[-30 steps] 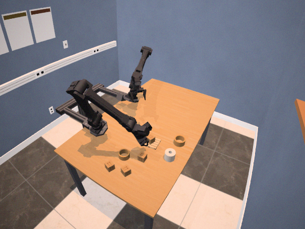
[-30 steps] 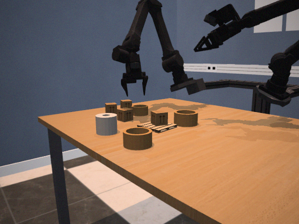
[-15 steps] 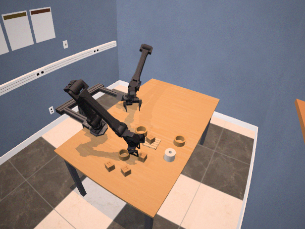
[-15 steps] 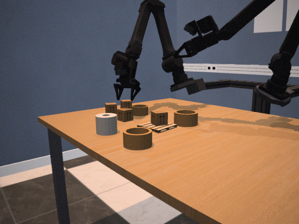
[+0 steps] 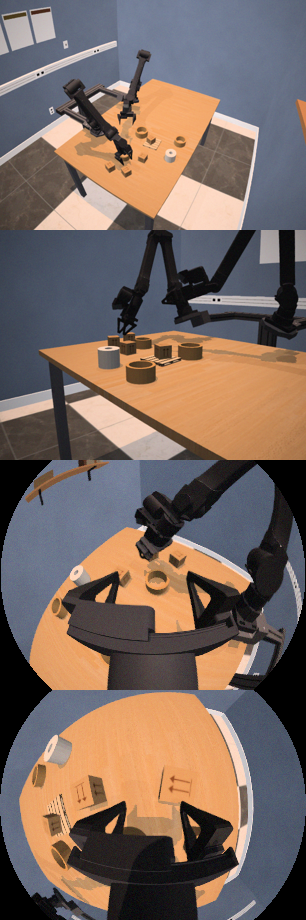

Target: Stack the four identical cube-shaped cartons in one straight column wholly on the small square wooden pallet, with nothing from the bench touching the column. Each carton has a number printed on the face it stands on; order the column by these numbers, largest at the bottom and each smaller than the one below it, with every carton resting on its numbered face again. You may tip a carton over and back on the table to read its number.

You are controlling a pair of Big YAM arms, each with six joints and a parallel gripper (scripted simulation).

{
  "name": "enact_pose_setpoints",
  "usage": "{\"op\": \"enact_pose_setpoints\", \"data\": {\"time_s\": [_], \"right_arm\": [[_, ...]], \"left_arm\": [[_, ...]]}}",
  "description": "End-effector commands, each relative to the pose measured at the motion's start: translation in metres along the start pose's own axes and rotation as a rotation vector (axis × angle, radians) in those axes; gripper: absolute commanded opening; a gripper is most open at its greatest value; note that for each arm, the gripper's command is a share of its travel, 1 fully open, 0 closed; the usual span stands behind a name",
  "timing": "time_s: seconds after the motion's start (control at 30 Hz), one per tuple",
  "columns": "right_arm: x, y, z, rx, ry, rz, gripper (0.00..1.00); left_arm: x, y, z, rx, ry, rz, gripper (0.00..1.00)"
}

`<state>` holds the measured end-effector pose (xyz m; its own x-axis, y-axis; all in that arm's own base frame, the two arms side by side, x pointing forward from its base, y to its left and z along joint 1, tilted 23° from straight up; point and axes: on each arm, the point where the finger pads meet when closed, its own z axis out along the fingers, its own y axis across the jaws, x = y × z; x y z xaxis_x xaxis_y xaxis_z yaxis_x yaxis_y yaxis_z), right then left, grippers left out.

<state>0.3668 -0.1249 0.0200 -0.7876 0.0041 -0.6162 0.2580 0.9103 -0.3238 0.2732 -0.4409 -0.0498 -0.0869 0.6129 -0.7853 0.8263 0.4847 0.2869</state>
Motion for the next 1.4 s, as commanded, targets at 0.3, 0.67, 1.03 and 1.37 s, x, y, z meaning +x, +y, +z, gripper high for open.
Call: {"op": "enact_pose_setpoints", "data": {"time_s": [0.3,0.67,1.03,1.37], "right_arm": [[-0.01,-0.037,-0.005,0.09,-0.052,0.133,0.79],[-0.013,-0.04,0.014,0.093,-0.033,0.138,0.79],[-0.013,-0.042,0.03,0.093,-0.033,0.126,0.79],[-0.013,-0.043,0.043,0.093,-0.033,0.126,0.79]], "left_arm": [[-0.013,-0.001,0.023,0.001,-0.076,-0.002,1.0],[-0.011,-0.005,0.015,0.011,-0.065,0.006,1.0],[-0.011,-0.005,0.015,0.011,-0.065,0.006,1.0],[-0.011,-0.005,0.015,0.011,-0.065,0.006,1.0]]}}
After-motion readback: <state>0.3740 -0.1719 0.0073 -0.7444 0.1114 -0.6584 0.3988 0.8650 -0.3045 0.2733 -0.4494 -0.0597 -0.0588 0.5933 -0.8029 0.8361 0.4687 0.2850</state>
